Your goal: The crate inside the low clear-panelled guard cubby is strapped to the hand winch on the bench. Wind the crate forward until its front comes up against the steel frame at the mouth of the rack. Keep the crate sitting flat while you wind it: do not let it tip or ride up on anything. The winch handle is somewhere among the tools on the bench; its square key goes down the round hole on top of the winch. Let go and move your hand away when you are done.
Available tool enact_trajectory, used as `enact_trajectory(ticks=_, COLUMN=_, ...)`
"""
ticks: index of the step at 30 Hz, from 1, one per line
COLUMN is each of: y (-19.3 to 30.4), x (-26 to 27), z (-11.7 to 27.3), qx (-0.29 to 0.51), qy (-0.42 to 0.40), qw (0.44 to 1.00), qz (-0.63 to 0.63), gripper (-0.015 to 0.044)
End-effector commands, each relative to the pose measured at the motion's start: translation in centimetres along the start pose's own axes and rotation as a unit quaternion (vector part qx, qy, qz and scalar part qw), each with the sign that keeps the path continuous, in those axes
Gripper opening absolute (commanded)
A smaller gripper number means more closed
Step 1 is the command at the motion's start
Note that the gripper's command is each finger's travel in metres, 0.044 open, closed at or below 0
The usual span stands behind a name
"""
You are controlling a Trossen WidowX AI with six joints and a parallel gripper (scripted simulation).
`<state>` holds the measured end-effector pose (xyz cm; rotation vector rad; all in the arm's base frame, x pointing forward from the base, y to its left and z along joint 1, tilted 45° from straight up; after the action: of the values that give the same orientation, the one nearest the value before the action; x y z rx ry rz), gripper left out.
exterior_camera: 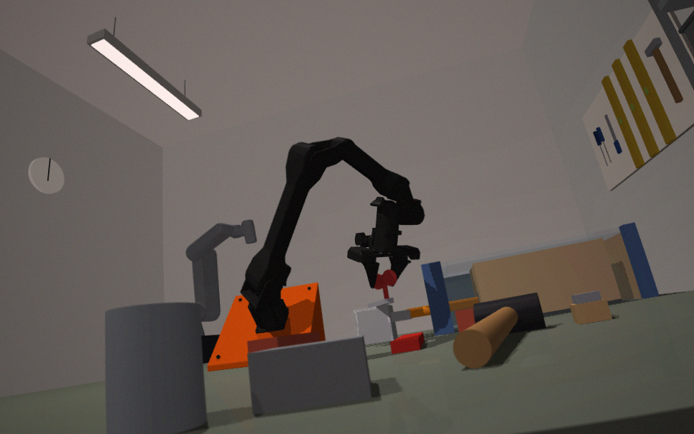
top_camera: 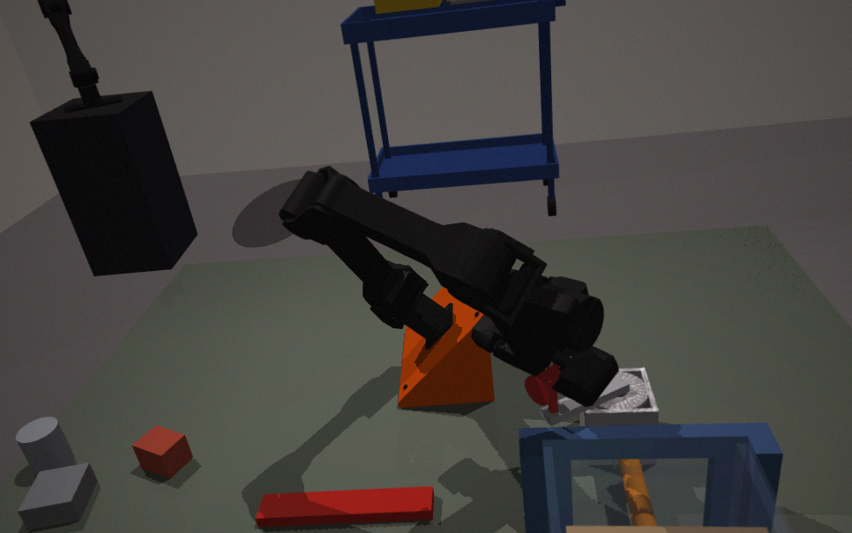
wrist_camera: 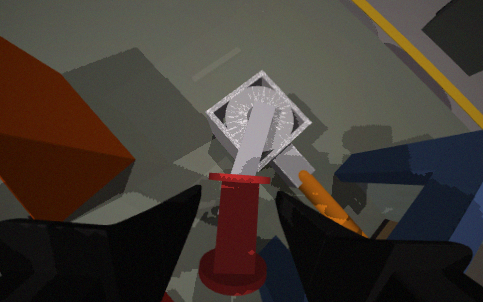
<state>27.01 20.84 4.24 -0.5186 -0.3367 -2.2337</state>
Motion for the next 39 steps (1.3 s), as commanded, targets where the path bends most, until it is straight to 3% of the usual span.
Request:
enact_trajectory(ticks=1, y=0.0, x=0.0, z=0.0, qx=0.000, qy=0.000, qw=1.000, qz=0.000, gripper=0.0177)
enact_trajectory(ticks=7, y=0.0, x=0.0, z=0.0, qx=0.000, qy=0.000, qw=1.000, qz=0.000, gripper=0.0020)
enact_trajectory(ticks=10, y=0.0, x=0.0, z=0.0, qx=0.000, qy=0.000, qw=1.000, qz=0.000, gripper=0.0000)
enact_trajectory(ticks=39, y=0.7, x=-1.3, z=-0.2, qx=0.001, qy=-0.003, qw=1.000, qz=0.001, gripper=0.0000)
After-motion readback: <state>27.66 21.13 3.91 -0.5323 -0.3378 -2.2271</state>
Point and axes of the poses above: the point midway between the two fingers, 35 mm back from their tips, its own z axis back along the fingers, its own x axis across the jaws, y = z × x, the point moved 10 cm from there along z, back along the fingers, and after that the axes turned 14 degrees about z, right-handed, at the moved point
